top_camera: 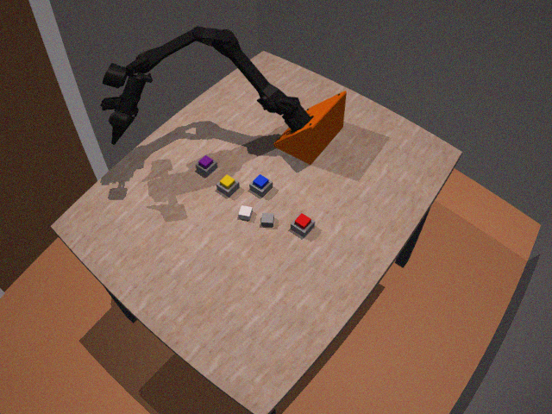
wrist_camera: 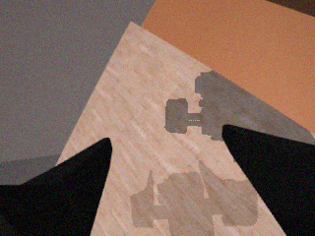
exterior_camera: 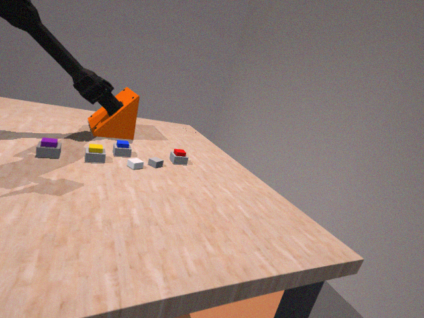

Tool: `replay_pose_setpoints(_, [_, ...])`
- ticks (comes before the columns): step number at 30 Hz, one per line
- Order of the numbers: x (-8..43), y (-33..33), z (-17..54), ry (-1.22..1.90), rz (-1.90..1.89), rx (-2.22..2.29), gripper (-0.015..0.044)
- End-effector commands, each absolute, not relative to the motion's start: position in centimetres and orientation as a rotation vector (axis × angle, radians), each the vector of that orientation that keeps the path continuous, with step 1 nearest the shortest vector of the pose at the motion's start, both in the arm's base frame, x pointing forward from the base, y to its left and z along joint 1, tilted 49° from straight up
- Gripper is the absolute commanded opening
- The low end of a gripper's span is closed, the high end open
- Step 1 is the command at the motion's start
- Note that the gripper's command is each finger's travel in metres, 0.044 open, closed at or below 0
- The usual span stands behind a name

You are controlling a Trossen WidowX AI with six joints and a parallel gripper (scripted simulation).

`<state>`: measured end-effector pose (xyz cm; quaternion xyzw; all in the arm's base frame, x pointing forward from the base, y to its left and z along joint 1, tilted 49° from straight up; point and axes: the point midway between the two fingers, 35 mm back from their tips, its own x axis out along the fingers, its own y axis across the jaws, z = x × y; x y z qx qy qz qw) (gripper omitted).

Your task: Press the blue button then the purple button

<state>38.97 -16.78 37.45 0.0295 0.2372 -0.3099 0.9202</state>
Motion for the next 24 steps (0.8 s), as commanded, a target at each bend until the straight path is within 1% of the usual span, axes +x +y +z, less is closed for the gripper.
replay_pose_setpoints(1, [39.1,-16.5,37.0,0.499,-0.633,0.064,0.0400])
replay_pose_setpoints(2, [39.5,-15.7,35.7,0.534,-0.622,0.073,0.0400])
replay_pose_setpoints(4, [40.4,-12.5,30.9,0.663,-0.588,0.094,0.0400])
replay_pose_setpoints(12, [39.7,-5.9,22.0,0.919,-0.549,0.076,0.0400])
replay_pose_setpoints(18, [36.5,-0.4,15.0,1.132,-0.548,-0.017,0.0400])
replay_pose_setpoints(24, [30.8,3.7,9.1,1.314,-0.582,-0.205,0.0400])
